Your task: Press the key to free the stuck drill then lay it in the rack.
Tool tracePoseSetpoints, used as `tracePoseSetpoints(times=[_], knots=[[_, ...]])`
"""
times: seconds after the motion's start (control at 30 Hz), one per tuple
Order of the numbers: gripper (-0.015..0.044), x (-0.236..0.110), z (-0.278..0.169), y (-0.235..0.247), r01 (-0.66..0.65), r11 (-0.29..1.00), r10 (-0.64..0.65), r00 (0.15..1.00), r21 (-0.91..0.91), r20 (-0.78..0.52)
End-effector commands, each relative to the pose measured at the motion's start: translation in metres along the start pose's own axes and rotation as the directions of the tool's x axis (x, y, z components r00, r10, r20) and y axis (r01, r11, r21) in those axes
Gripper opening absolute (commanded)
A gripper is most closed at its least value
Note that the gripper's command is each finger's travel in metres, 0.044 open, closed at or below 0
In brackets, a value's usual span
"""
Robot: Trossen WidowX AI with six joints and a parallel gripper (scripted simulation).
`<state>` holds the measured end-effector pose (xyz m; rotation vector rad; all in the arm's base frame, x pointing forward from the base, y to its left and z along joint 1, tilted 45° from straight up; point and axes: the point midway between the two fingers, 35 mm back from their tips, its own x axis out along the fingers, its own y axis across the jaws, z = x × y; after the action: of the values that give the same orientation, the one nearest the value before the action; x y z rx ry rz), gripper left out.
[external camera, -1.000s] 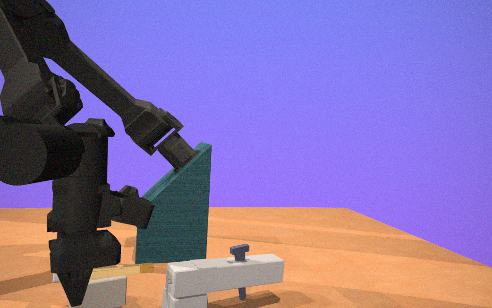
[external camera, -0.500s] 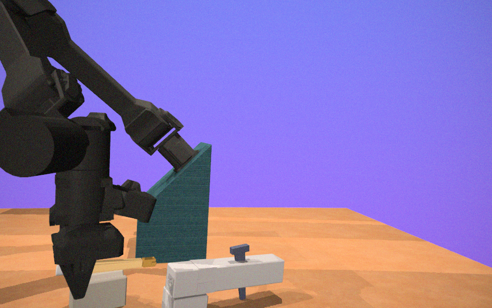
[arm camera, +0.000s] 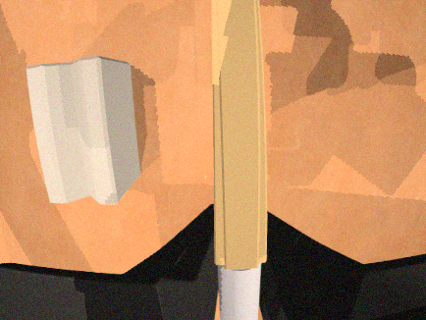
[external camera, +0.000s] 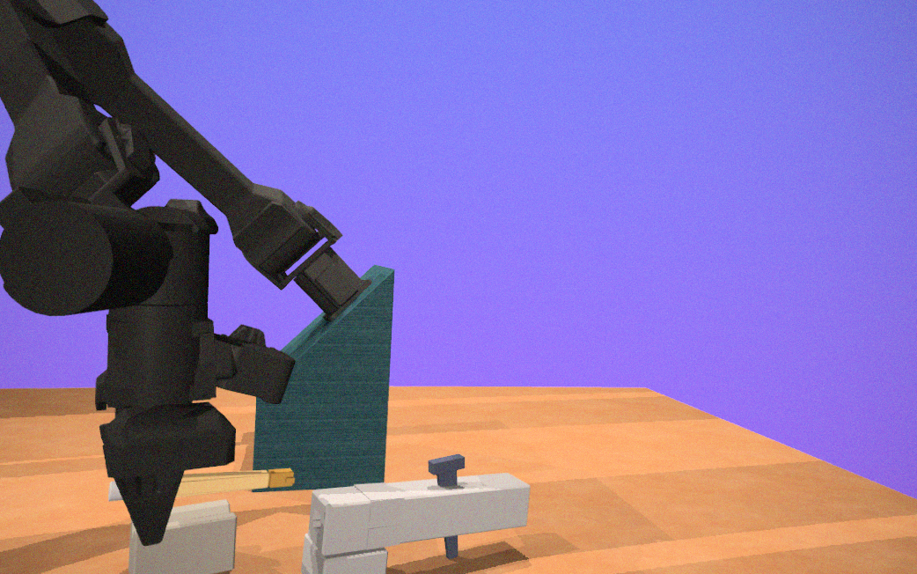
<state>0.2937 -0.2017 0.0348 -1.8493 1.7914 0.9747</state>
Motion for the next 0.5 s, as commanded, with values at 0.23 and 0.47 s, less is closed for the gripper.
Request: tracePoseSetpoints(times=[0.23, 0.47], knots=[[0.0000, -0.0060, -0.0007, 0.0000, 0.000, 1.000, 0.000, 1.000, 0.008, -0.005], [0.0000, -0.0084, -0.0006, 0.0001, 0.000, 1.000, 0.000, 1.000, 0.008, -0.004]])
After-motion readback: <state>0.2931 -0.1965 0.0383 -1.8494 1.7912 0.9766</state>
